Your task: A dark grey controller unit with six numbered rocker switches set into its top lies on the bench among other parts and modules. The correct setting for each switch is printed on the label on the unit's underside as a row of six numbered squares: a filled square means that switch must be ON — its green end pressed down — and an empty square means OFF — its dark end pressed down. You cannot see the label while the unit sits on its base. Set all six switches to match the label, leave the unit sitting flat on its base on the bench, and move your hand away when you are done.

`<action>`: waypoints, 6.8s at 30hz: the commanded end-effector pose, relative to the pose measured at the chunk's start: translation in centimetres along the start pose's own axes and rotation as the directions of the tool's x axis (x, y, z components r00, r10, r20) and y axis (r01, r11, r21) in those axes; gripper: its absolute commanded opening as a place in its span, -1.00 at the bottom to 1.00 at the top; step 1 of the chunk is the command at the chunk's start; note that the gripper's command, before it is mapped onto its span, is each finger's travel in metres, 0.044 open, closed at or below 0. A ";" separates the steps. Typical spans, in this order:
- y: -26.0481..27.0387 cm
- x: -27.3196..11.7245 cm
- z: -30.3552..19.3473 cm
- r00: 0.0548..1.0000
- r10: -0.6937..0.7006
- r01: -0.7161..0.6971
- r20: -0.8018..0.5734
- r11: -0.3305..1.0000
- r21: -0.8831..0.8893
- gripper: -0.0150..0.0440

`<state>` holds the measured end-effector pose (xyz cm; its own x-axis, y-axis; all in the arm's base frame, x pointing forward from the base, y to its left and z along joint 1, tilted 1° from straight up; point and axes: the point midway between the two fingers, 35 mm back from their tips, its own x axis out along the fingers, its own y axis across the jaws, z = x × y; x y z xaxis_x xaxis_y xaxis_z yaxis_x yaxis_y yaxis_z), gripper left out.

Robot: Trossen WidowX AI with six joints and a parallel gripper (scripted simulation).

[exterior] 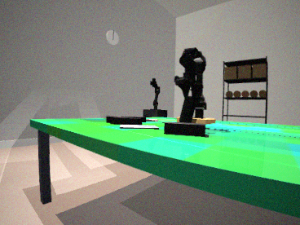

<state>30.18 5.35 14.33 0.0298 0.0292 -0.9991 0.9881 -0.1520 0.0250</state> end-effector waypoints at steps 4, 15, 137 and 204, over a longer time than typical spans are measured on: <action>0.0 0.1 1.0 1.000 -0.001 0.001 0.014 1.000 0.001 0.65; 0.0 0.0 1.9 1.000 -0.001 0.001 0.015 1.000 0.001 0.65; 0.0 2.2 11.4 1.000 -0.001 0.001 0.025 1.000 0.001 0.65; -0.1 5.4 15.5 1.000 -0.001 0.001 0.029 1.000 0.001 0.65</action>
<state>28.09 -10.16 9.30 0.0434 -0.0210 -0.9988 0.9851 -0.1654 0.0463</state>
